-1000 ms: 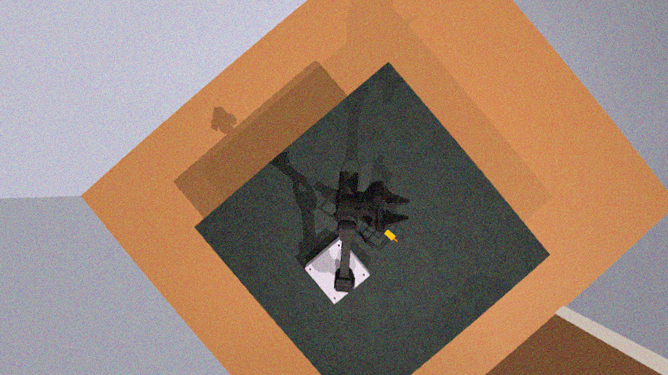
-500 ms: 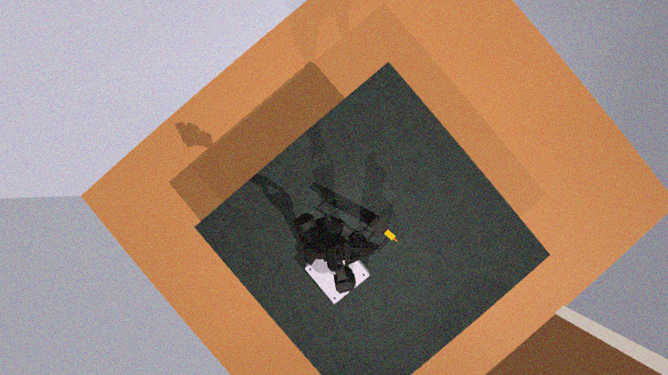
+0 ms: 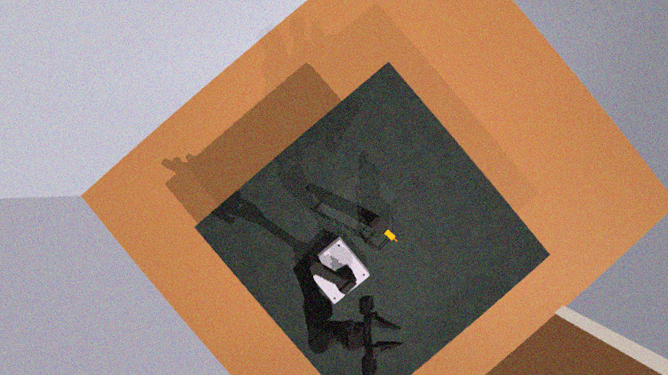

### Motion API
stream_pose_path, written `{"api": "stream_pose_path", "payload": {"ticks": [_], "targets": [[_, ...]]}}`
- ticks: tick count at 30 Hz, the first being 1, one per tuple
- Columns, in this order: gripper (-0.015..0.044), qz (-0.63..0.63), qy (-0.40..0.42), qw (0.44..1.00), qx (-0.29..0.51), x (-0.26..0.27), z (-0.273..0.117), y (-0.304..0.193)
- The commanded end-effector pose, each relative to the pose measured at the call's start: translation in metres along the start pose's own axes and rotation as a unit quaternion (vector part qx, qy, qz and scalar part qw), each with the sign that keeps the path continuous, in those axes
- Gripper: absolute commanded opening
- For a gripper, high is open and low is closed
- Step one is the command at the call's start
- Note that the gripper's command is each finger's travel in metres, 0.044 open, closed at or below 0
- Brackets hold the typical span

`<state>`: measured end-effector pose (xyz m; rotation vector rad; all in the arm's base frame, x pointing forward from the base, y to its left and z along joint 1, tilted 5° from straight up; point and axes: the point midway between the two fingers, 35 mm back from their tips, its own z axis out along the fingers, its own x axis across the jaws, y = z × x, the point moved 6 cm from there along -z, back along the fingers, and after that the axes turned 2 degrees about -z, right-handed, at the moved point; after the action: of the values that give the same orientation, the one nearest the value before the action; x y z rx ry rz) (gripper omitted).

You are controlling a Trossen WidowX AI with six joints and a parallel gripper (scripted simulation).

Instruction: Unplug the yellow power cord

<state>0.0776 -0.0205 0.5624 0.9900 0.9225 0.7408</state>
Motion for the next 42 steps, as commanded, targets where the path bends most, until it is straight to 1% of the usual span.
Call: {"api": "stream_pose_path", "payload": {"ticks": [1,5,10,15,20,24,27,30,34,38,42], "targets": [[0.016,0.114,0.023,0.992,0.046,-0.024,0.03,-0.036],[0.016,0.203,0.049,0.973,0.099,-0.032,0.065,-0.073],[0.016,0.325,0.062,0.925,0.187,-0.025,0.101,-0.122],[0.016,0.436,0.062,0.842,0.313,0.007,0.136,-0.183],[0.016,0.496,0.039,0.744,0.446,0.057,0.156,-0.241],[0.016,0.51,0.008,0.674,0.535,0.101,0.152,-0.276],[0.016,0.503,-0.014,0.636,0.585,0.126,0.148,-0.295],[0.016,0.478,-0.052,0.588,0.651,0.161,0.139,-0.322],[0.016,0.414,-0.115,0.533,0.729,0.208,0.116,-0.355],[0.016,0.331,-0.18,0.5,0.779,0.246,0.084,-0.381],[0.016,0.316,-0.191,0.497,0.785,0.252,0.078,-0.385]]}}
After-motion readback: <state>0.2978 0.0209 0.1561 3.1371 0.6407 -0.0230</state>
